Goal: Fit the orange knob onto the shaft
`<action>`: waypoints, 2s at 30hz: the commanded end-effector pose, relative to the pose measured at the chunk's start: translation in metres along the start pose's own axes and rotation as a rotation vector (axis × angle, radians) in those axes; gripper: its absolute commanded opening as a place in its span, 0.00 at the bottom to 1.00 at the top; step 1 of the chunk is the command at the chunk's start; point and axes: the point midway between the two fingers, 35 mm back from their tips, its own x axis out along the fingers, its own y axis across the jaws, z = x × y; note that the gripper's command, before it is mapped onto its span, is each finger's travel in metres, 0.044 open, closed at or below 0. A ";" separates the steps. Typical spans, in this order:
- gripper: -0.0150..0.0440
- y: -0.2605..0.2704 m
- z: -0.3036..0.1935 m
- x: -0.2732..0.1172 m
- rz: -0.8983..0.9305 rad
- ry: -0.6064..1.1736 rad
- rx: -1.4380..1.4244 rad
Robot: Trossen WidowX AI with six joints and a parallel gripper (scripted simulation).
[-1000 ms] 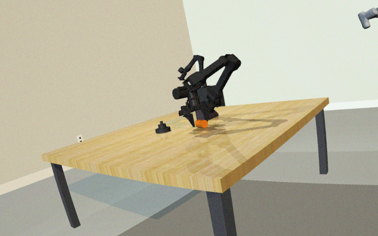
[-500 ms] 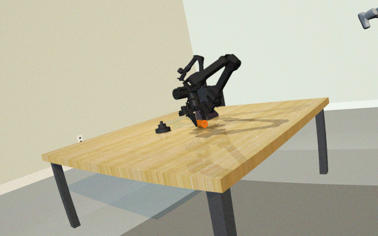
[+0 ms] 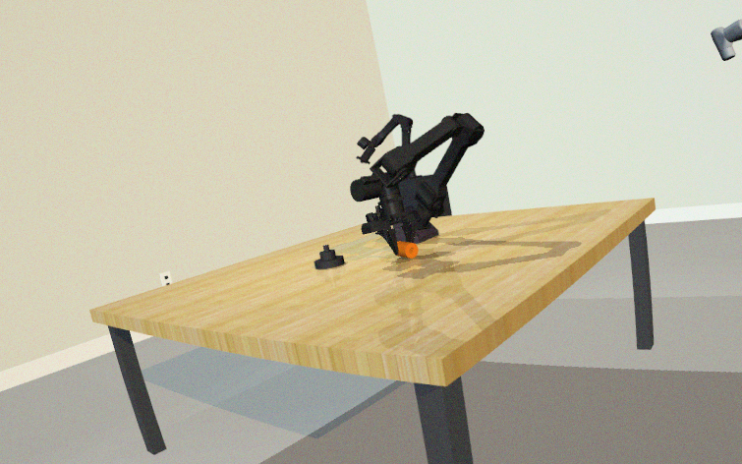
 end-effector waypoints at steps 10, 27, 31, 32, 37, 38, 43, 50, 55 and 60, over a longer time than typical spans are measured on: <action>0.56 0.001 -0.013 -0.007 0.003 -0.217 -0.006; 0.56 0.000 -0.030 -0.012 0.004 -0.479 -0.006; 0.56 0.000 -0.033 -0.012 0.004 -0.537 -0.007; 0.56 0.000 -0.034 -0.013 0.004 -0.552 -0.007; 0.56 0.000 -0.039 -0.013 0.004 -0.623 -0.007; 0.56 0.000 -0.040 -0.013 0.004 -0.637 -0.007; 0.56 0.000 -0.045 -0.013 0.004 -0.707 -0.007; 0.56 0.000 -0.051 -0.012 0.005 -0.802 -0.007; 0.56 0.000 -0.055 -0.011 0.005 -0.868 -0.007; 0.56 0.000 -0.059 -0.010 0.005 -0.935 -0.008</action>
